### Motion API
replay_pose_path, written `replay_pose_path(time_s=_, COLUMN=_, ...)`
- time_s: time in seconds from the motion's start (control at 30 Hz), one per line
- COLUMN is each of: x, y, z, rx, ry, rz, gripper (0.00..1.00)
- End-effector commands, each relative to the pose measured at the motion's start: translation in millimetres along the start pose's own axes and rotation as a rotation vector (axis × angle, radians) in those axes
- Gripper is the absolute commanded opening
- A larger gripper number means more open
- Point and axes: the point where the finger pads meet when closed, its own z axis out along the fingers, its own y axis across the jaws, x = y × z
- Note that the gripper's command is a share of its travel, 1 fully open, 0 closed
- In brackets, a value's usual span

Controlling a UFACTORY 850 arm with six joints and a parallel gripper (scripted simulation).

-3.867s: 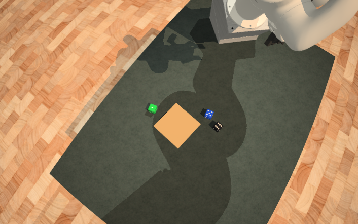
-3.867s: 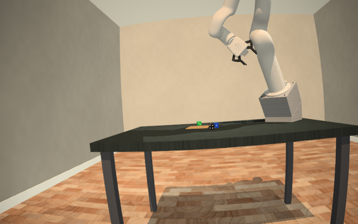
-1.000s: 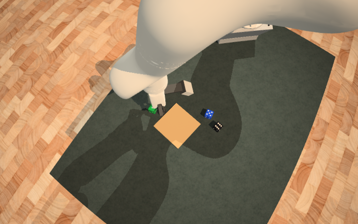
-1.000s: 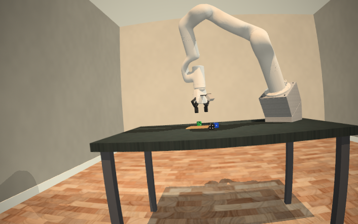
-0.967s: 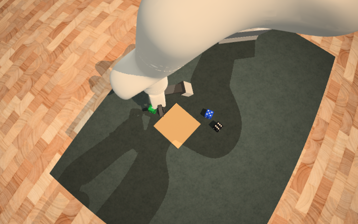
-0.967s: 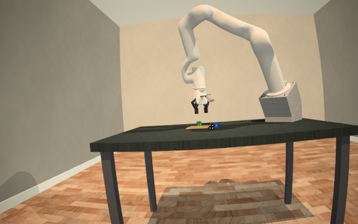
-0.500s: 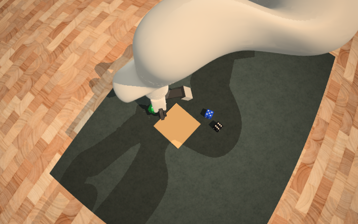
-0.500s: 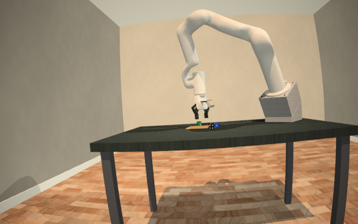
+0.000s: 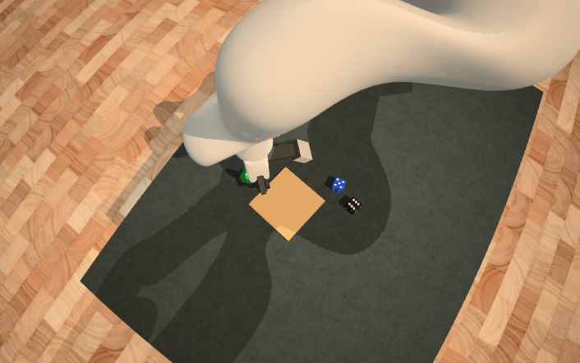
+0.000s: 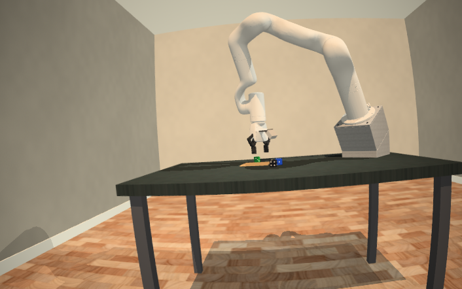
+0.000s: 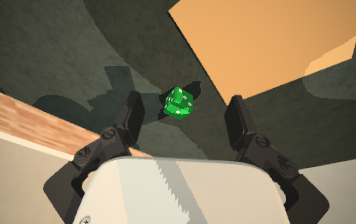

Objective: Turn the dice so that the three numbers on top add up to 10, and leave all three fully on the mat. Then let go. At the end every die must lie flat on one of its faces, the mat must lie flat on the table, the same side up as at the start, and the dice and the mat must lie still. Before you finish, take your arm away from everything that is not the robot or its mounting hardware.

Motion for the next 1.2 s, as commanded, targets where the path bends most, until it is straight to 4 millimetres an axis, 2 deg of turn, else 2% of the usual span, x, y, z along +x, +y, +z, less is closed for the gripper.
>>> replay_pose_path(time_s=0.0, x=-1, y=0, z=0, rx=-0.001, ry=-0.001, rz=0.000, gripper=1.00)
replay_pose_path(time_s=0.73, x=3, y=1, z=0, rx=-0.001, ry=-0.001, rz=0.000, gripper=1.00)
replay_pose_path(time_s=0.87, x=12, y=5, z=0, rx=-0.001, ry=-0.001, rz=0.000, gripper=1.00)
replay_pose_path(time_s=1.07, x=43, y=14, z=0, rx=-0.001, ry=-0.001, rz=0.000, gripper=1.00)
replay_pose_path(time_s=1.13, x=43, y=14, z=0, rx=-0.001, ry=-0.001, rz=0.000, gripper=1.00)
replay_pose_path(time_s=1.17, x=49, y=16, z=0, rx=-0.001, ry=-0.001, rz=0.000, gripper=1.00)
